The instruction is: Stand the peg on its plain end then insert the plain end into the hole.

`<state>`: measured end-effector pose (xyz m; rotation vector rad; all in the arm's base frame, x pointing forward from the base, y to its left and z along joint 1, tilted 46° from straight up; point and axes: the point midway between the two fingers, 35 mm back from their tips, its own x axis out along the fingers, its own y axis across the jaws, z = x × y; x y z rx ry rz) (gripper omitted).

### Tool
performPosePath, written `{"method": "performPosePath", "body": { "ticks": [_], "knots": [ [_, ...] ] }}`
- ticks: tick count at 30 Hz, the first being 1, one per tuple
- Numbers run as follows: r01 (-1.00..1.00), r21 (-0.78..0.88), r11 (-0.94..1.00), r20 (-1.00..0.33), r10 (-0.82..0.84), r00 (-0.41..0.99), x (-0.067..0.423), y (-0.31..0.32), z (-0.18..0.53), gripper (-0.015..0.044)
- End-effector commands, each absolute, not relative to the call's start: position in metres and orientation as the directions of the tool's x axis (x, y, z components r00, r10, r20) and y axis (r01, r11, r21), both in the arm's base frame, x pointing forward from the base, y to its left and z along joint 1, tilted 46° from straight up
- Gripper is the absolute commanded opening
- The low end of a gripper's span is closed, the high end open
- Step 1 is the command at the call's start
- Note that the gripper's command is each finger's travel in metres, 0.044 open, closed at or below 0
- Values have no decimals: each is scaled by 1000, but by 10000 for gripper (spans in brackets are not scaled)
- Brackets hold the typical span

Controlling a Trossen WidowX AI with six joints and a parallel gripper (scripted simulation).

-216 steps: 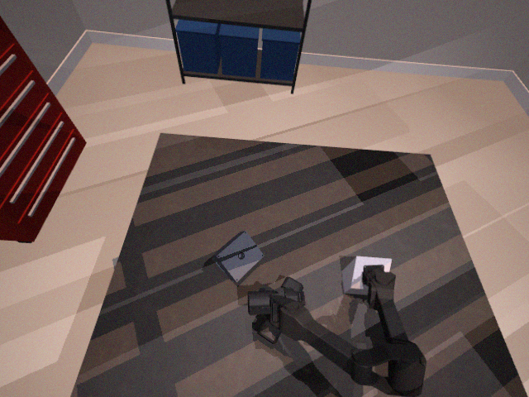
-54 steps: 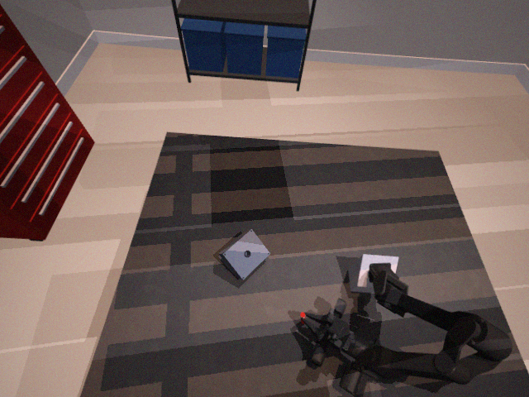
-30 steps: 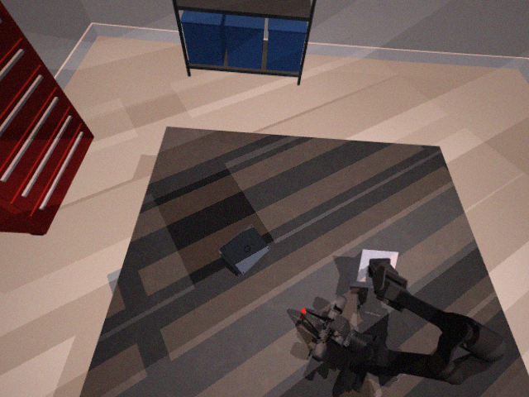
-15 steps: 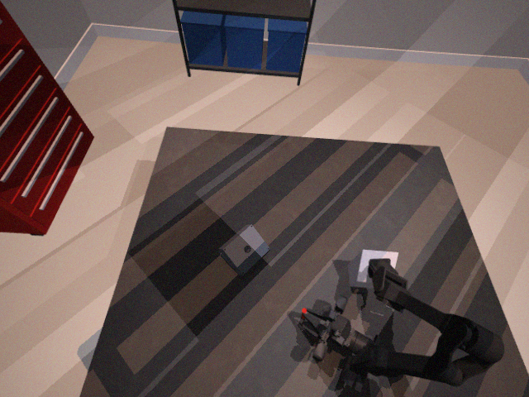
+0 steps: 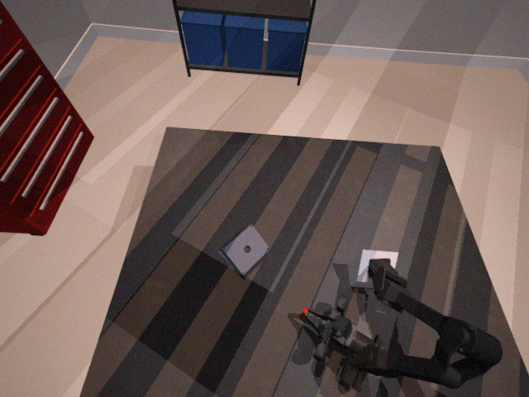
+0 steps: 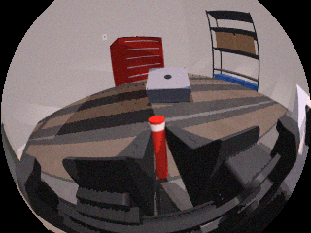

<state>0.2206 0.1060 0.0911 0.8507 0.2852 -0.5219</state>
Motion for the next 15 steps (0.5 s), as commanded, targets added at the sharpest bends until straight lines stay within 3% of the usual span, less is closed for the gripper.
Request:
{"method": "performPosePath", "body": {
  "ticks": [1,15],
  "knots": [
    [544,638,545,-440,-322,838,220,108,90,49],
    [545,641,540,-429,-337,838,218,108,89,49]
  ]
}}
